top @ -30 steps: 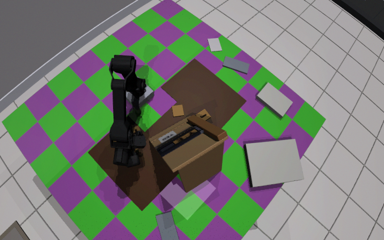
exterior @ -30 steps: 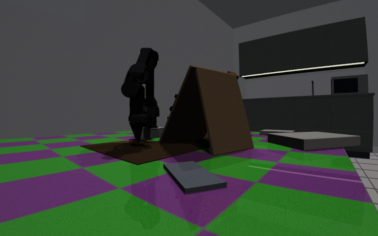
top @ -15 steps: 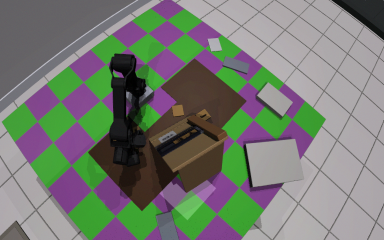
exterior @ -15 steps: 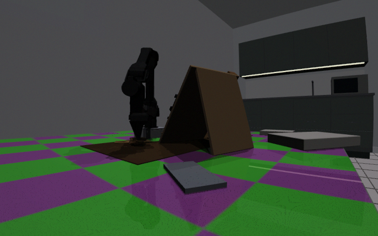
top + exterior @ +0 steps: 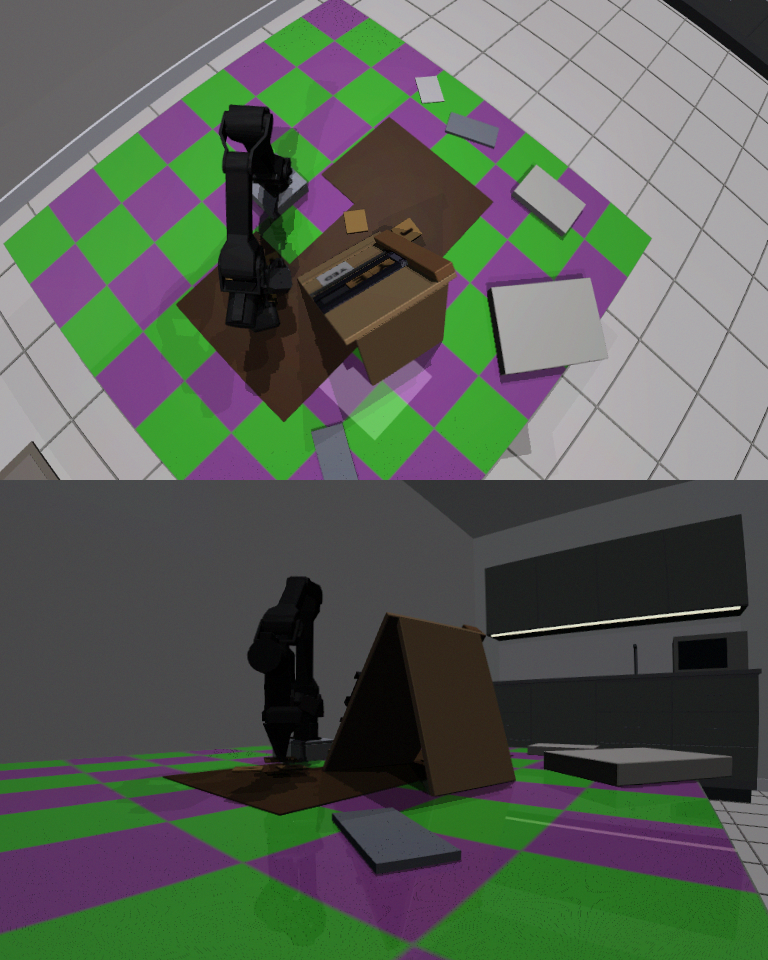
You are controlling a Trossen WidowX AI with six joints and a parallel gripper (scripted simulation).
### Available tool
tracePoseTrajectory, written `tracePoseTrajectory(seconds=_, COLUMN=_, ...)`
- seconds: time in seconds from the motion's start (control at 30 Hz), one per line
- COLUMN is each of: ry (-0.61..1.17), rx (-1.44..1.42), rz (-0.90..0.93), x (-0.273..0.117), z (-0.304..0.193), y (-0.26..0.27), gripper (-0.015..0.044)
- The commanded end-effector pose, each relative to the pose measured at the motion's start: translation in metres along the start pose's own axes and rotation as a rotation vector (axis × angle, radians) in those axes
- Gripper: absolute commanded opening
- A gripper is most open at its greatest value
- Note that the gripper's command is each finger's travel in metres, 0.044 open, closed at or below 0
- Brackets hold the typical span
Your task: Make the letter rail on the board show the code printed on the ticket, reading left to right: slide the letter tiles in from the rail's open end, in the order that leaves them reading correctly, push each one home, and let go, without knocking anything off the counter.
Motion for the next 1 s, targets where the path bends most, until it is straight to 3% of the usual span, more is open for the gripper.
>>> tracePoseTrajectory(seconds=0.0, ry=0.004, rx=0.003, rz=-0.005, x=-0.003, z=0.000, y=-0.001, gripper=0.0000)
tracePoseTrajectory(seconds=0.47, ry=-0.097, rx=0.329, rz=-0.186, x=-0.016, z=0.003, y=-0.015, gripper=0.0000)
tracePoseTrajectory(seconds=0.97, ry=-0.322, rx=0.736, rz=-0.387, x=-0.045, z=0.007, y=-0.033, gripper=0.0000)
Point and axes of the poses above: the point midway between the two fingers, 35 mm back from their tips, its own x axis out along the fingers, its own y axis across the jaws, z = x × y, the point moved 5 cm from there along -x, back along the fingers, and after that the axes turned 5 degrees about x, right-handed, at the moved point
